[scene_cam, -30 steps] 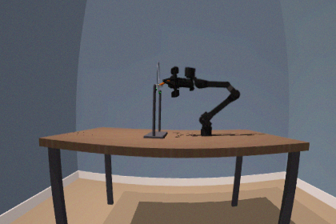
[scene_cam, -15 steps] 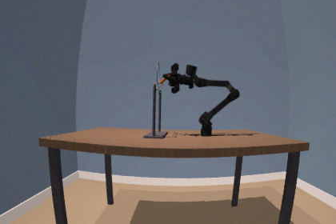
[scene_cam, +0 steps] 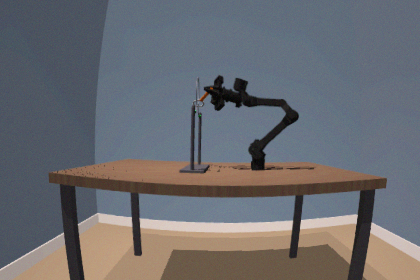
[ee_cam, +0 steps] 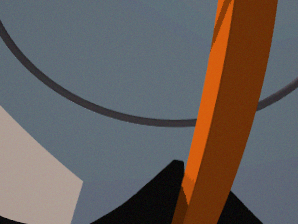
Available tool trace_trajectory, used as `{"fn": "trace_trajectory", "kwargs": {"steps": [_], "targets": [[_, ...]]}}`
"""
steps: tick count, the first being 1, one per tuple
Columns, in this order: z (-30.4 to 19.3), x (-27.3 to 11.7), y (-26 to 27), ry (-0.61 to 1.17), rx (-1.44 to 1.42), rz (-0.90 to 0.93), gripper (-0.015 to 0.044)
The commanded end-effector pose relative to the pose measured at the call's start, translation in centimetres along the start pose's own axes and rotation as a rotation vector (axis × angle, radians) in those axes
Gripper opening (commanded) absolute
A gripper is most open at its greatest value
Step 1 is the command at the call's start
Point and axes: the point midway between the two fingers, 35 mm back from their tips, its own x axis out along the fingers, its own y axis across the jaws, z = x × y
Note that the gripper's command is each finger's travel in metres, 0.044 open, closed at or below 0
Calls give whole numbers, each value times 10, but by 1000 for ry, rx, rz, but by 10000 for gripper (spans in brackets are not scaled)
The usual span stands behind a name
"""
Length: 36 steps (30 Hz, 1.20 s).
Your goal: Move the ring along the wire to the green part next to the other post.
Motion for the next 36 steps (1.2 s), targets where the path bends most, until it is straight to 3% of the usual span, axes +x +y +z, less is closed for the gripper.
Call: {"fn": "trace_trajectory", "kwargs": {"steps": [1, 36], "targets": [[-1, 0, 9, 8, 19, 12, -150], [1, -1, 9, -8, -233, -159, -150]]}}
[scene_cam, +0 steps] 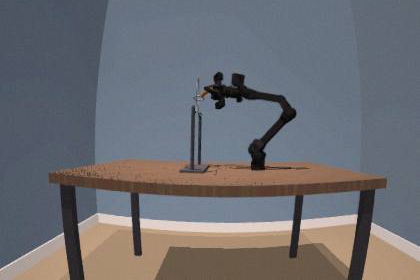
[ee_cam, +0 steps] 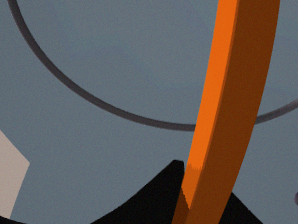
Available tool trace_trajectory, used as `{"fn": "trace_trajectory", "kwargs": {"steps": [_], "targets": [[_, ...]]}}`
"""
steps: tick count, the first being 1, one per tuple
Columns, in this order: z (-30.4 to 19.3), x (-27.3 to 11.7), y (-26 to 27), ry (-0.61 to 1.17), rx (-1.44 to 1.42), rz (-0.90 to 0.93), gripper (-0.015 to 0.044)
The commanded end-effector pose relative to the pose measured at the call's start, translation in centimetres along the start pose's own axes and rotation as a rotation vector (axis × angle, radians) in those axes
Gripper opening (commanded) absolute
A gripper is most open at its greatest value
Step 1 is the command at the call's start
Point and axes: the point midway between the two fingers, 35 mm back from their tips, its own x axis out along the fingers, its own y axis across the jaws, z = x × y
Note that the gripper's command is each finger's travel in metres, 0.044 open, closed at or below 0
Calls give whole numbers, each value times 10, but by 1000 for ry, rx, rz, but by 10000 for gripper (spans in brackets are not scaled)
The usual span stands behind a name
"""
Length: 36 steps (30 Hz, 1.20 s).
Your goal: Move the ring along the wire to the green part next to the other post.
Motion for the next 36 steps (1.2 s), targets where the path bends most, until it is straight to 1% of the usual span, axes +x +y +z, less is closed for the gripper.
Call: {"fn": "trace_trajectory", "kwargs": {"steps": [1, 36], "targets": [[-1, 0, 1, 4, -45, -23, -150], [1, 0, -14, -30, -370, -237, -150]]}}
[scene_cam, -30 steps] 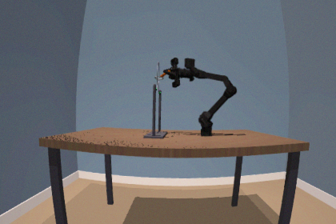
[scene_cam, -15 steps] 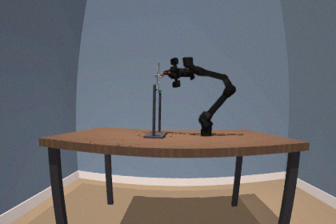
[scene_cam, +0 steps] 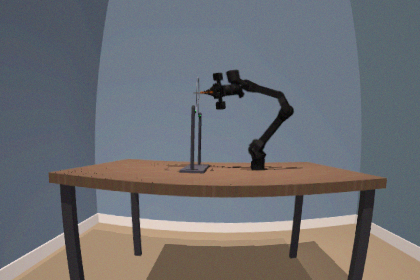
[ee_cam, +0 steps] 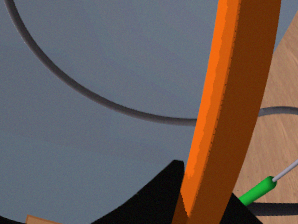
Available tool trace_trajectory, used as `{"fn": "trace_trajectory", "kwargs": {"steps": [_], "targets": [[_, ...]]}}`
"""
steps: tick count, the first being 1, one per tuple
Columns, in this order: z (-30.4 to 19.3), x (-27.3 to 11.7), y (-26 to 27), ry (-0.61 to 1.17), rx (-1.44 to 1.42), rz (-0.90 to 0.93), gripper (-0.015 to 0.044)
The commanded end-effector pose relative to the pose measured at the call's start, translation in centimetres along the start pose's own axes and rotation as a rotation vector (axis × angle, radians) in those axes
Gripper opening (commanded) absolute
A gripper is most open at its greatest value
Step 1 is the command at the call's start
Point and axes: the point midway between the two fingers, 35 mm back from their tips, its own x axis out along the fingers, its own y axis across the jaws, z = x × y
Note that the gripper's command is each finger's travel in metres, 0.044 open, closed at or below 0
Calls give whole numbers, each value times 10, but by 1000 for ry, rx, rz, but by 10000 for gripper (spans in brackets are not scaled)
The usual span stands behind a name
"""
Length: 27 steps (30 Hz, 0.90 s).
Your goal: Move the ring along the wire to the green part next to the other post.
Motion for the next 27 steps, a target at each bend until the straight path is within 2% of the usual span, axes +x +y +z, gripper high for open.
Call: {"fn": "trace_trajectory", "kwargs": {"steps": [1, 27], "targets": [[1, 0, 1, -8, -44, -21, -150], [3, 1, -11, -41, -305, -181, -150]]}}
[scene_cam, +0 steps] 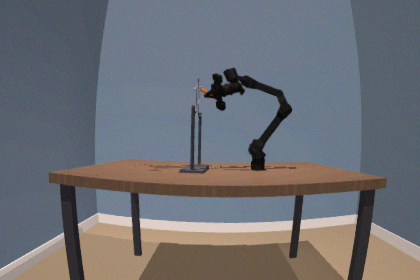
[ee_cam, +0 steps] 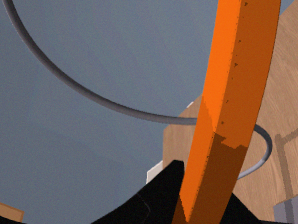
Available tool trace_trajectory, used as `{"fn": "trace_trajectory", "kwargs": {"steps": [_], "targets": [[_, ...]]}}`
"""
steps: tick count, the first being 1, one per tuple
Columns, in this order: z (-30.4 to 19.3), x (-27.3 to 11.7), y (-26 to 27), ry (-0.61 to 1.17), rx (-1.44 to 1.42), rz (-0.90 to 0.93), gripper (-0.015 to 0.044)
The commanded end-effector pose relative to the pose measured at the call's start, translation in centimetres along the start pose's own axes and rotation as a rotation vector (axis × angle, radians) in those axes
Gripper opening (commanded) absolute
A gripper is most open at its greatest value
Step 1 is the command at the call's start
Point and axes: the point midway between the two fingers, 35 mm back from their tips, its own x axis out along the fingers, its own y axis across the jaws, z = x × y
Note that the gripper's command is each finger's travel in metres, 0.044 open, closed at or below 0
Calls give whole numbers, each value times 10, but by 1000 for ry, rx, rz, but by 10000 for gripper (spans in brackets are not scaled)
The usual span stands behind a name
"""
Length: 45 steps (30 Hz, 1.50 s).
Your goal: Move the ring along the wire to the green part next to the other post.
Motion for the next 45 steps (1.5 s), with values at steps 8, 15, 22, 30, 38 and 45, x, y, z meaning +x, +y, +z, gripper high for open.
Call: {"fn": "trace_trajectory", "kwargs": {"steps": [8, 15, 22, 30, 38, 45], "targets": [[2, 0, -3, -21, -128, -69, -150], [2, 0, -7, -31, -200, -112, -150], [3, 0, -10, -41, -274, -156, -150], [4, 0, -14, -53, -365, -210, -150], [6, -1, -18, -66, -456, -263, -150], [8, -1, -21, -77, -536, -310, -150]]}}
